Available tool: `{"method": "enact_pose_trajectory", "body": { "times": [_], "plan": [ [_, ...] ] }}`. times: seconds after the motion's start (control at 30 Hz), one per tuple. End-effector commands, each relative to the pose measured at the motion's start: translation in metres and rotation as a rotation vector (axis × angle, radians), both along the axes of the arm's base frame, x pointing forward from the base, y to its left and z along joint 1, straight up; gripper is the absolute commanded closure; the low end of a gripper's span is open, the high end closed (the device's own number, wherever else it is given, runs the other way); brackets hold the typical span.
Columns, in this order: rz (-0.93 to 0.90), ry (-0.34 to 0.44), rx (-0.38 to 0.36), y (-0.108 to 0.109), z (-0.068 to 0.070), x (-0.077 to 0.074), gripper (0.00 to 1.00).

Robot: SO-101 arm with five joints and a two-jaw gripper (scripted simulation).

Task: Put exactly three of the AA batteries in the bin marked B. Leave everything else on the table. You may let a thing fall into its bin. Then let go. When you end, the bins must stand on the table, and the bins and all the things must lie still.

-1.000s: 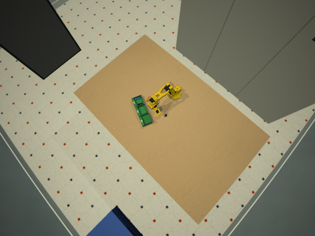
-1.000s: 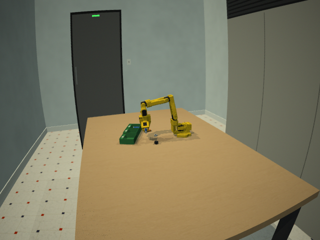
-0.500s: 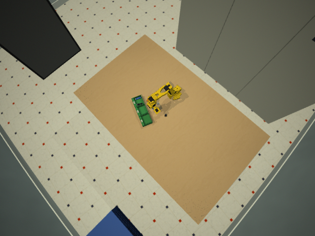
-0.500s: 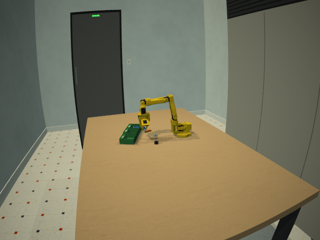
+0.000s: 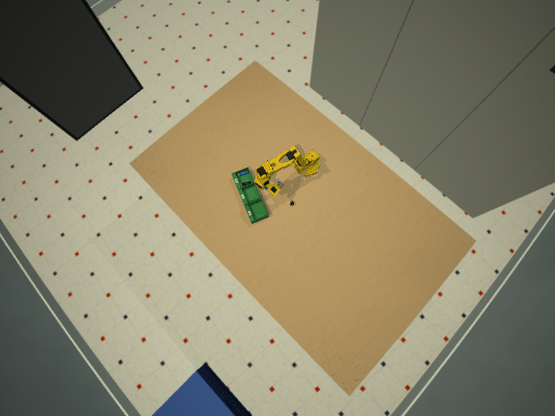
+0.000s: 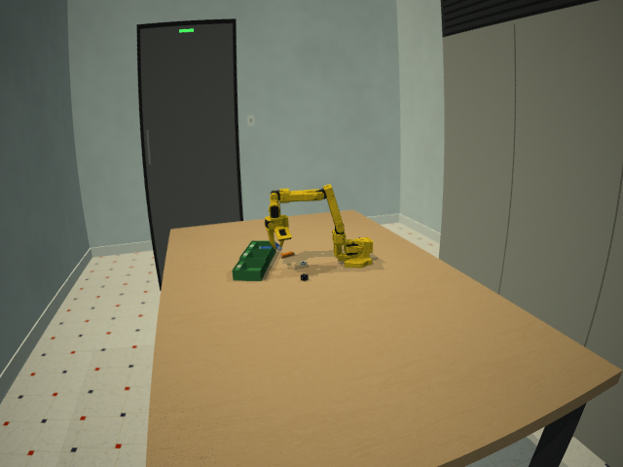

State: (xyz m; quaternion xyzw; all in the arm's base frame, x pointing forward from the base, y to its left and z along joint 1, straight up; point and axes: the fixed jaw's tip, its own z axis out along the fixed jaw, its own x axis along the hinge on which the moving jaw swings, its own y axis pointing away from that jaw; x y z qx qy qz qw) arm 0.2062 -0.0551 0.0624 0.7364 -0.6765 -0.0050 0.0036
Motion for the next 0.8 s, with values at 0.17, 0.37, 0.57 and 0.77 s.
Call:
{"method": "enact_pose_trajectory", "body": {
  "times": [0.17,0.37,0.57,0.77],
  "plan": [
    [0.013,-0.044,-0.010,-0.004,0.009,0.005,1.00],
    [0.060,-0.057,-0.015,-0.009,0.011,0.007,1.00],
    [0.125,-0.073,-0.024,-0.017,0.014,0.010,1.00],
    [0.235,-0.100,-0.044,-0.030,0.019,0.013,1.00]
  ]
}}
